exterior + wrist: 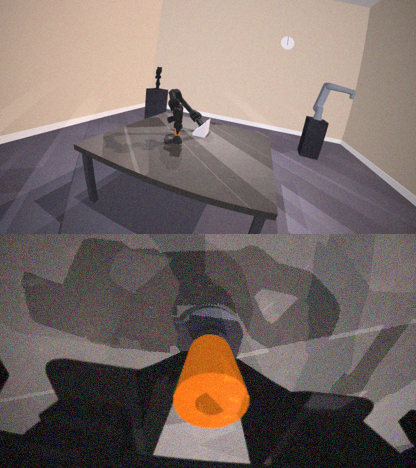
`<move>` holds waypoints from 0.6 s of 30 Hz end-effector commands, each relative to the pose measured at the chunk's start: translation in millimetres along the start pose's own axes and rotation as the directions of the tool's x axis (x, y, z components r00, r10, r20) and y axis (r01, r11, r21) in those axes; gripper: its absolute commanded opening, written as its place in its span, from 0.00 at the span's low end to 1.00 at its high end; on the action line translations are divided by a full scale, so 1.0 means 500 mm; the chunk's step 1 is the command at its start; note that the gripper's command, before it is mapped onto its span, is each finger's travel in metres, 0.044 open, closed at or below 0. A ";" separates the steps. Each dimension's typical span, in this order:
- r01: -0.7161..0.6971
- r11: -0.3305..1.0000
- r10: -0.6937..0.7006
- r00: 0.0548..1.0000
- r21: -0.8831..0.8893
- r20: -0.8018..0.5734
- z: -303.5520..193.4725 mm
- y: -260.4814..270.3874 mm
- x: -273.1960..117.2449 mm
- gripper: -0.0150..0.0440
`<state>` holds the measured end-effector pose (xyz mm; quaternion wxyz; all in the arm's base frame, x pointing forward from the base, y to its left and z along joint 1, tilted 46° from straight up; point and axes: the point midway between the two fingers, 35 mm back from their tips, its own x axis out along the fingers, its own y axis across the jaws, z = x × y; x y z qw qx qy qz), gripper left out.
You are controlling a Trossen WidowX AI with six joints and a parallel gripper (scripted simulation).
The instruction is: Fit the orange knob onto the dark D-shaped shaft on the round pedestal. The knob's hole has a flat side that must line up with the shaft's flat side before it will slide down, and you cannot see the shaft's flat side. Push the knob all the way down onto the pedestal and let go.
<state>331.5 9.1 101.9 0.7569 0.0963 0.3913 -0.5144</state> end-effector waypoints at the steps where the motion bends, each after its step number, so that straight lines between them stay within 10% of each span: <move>1: -0.008 1.000 0.008 1.000 0.006 0.001 0.001 0.004 0.002 0.25; 18: -0.008 0.991 0.007 1.000 0.134 0.001 -0.002 0.001 -0.008 0.25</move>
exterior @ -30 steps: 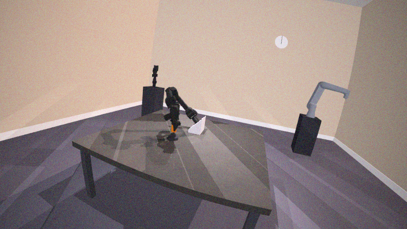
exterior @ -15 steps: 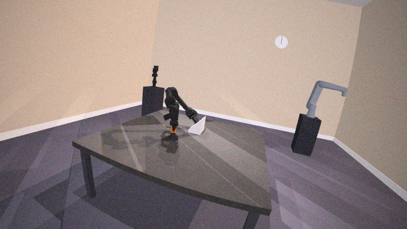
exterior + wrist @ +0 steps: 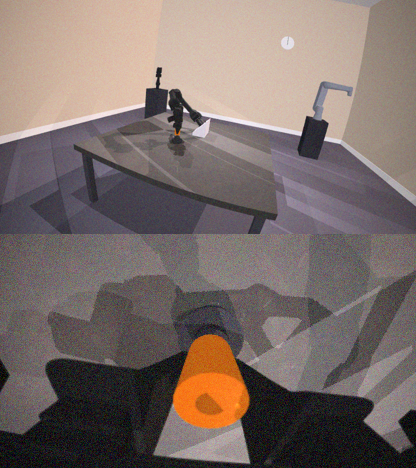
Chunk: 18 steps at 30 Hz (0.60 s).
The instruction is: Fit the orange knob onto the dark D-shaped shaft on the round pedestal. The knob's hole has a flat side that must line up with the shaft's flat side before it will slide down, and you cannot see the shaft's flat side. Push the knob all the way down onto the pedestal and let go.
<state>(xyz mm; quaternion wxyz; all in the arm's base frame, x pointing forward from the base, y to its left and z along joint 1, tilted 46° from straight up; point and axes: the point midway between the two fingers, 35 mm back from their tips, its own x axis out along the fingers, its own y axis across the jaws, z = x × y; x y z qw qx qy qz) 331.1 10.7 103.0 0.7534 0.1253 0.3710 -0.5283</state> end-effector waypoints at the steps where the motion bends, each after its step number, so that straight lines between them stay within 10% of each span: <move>1: -0.005 0.995 0.005 1.000 0.100 -0.001 -0.002 0.000 -0.004 0.25; 18: -0.005 0.990 0.005 1.000 0.139 0.000 -0.005 -0.004 0.012 0.25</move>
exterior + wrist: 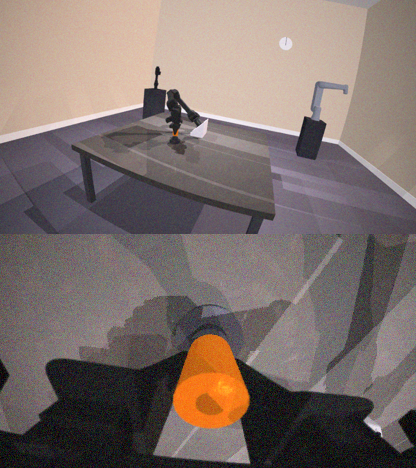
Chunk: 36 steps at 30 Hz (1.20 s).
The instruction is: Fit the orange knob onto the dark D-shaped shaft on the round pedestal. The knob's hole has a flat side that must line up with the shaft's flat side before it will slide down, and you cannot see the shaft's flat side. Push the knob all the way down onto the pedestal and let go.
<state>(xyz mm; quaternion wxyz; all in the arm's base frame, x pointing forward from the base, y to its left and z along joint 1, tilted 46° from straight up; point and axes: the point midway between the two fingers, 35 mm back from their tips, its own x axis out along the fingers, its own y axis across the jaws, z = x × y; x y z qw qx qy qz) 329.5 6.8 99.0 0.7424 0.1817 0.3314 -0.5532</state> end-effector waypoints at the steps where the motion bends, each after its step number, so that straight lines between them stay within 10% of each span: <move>1: -0.003 1.000 0.003 1.000 -0.008 0.001 -0.003 0.000 0.002 0.25; 21: 0.000 1.000 0.000 1.000 0.011 -0.001 -0.001 -0.001 0.029 0.25; 36: 0.000 1.000 0.000 1.000 0.011 -0.001 -0.001 -0.001 0.029 0.92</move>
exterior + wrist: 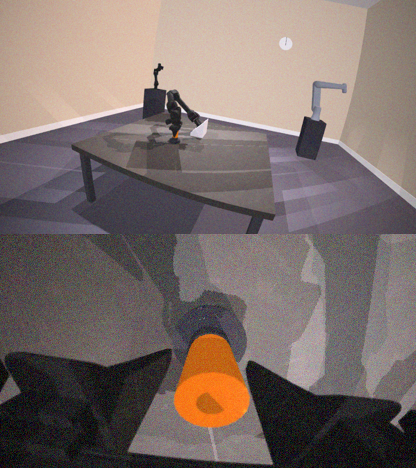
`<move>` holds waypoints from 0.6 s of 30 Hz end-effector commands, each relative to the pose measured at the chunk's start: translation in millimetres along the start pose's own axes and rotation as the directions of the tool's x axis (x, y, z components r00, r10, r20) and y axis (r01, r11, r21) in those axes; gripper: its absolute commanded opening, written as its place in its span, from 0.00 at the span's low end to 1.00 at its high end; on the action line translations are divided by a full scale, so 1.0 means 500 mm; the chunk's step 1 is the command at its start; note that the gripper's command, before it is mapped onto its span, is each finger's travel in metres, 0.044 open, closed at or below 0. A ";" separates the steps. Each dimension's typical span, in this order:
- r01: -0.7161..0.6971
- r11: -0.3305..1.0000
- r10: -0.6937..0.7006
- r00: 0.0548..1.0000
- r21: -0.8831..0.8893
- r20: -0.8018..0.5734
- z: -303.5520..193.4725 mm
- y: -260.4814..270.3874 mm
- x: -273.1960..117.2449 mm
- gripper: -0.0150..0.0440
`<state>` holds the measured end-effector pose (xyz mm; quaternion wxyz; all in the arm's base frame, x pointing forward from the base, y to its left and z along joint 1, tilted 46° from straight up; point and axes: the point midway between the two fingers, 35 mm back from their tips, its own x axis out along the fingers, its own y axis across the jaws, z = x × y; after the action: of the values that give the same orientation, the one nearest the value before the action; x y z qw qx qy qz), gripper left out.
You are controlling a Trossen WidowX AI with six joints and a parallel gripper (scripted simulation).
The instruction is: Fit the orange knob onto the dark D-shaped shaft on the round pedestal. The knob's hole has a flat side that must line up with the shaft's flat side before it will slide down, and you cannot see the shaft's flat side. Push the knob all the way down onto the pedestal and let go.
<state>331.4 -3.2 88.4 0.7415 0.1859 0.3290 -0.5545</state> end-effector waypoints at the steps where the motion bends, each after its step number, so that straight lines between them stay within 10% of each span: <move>1: 0.000 1.000 0.000 1.000 0.001 0.000 0.000 0.000 -0.001 0.97; 18: 0.001 1.000 -0.001 1.000 -0.001 -0.003 -0.004 0.004 -0.192 1.00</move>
<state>317.4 64.9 150.8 0.7469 0.1852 0.3307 -0.5464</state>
